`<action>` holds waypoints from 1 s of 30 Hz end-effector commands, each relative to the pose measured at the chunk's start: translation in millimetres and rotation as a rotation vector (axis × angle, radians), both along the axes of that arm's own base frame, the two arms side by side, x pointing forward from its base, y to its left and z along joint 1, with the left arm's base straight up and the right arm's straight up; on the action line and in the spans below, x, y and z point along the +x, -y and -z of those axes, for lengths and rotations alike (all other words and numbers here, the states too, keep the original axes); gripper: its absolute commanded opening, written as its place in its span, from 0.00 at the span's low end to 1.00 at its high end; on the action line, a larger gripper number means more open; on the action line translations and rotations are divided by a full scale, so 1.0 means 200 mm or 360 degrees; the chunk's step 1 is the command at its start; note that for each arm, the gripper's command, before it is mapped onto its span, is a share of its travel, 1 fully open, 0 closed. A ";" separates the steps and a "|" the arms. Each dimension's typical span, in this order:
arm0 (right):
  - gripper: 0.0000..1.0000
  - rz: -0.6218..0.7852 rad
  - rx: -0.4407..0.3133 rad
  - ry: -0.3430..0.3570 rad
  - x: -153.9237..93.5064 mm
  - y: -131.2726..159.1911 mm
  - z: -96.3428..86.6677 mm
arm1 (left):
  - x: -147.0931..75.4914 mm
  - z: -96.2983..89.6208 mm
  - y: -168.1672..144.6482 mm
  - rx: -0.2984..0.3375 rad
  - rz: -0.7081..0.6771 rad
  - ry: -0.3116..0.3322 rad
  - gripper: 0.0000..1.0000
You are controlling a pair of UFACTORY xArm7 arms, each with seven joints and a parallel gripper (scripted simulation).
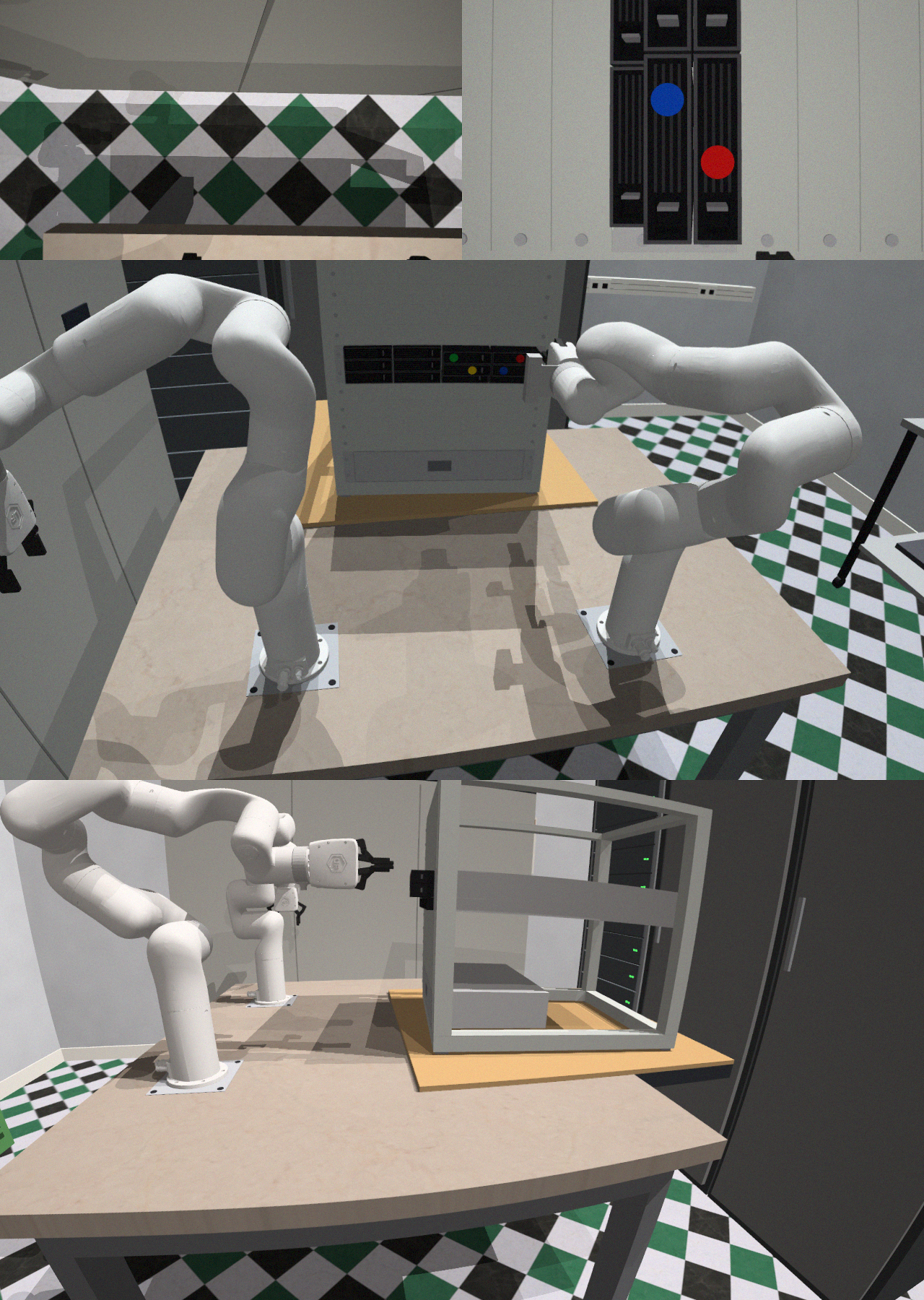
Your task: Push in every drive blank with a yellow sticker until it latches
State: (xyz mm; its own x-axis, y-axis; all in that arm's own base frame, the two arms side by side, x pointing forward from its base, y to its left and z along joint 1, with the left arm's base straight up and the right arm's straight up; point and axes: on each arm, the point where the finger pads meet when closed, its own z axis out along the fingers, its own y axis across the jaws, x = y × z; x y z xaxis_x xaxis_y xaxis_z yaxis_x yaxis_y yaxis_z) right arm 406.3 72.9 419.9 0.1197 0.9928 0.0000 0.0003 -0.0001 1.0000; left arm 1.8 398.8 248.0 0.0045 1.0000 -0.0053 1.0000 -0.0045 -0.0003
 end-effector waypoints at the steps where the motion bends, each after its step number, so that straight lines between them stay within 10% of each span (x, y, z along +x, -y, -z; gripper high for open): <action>1: 0.00 0.0000 0.0001 0.0005 0.00 -0.02 0.00 | 0.00 -0.01 -0.01 0.0008 0.0000 0.0000 1.00; 30: 0.00 0.0000 0.0003 0.0005 -0.01 -0.59 0.18 | 0.00 -0.01 -0.01 0.0008 0.0000 0.0000 1.00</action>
State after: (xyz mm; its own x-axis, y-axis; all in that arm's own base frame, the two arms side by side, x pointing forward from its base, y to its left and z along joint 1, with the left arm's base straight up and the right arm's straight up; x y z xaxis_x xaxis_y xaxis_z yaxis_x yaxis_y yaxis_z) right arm 402.4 162.3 389.6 0.1075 0.9942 0.0004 0.0028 -0.0007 1.0000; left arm 1.8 398.8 248.0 0.0045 1.0000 -0.0053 1.0000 -0.0045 -0.0003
